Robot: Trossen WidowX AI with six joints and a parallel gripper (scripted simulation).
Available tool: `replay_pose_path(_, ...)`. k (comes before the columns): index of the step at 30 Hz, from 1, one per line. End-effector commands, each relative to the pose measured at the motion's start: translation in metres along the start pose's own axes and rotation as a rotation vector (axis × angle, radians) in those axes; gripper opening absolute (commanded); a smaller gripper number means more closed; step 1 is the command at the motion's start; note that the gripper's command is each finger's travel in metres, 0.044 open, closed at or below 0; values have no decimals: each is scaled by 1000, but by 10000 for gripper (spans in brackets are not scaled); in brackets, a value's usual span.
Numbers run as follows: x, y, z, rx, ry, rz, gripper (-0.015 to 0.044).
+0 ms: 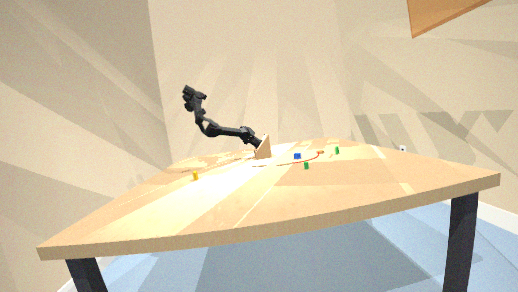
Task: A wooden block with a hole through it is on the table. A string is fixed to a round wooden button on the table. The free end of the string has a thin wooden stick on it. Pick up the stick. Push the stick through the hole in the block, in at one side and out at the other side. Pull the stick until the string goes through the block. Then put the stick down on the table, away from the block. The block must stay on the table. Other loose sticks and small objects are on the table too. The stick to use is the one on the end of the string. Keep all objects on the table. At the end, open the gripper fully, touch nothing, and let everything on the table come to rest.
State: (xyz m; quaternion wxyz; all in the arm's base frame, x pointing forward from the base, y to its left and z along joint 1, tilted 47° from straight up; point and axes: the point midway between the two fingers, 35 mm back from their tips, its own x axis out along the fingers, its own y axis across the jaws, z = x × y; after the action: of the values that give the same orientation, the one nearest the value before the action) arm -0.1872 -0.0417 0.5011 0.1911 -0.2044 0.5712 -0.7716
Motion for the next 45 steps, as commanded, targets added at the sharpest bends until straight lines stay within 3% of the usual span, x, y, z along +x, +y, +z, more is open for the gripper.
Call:
replay_pose_path(1, 0, 0, 0, 0, 0, 0, 426)
replay_pose_path(6, 2, -1, -23, 27, 68, -6, 440)
replay_pose_path(12, -7, 2, -119, 143, 358, -32, 440)
replay_pose_path(18, -46, 14, -212, 289, 666, -65, 440)
replay_pose_path(23, -97, 33, -275, 412, 907, -94, 440)
replay_pose_path(35, -229, 97, -356, 690, 1348, -140, 440)
replay_pose_path(45, -372, 189, -370, 1030, 1754, -171, 440)
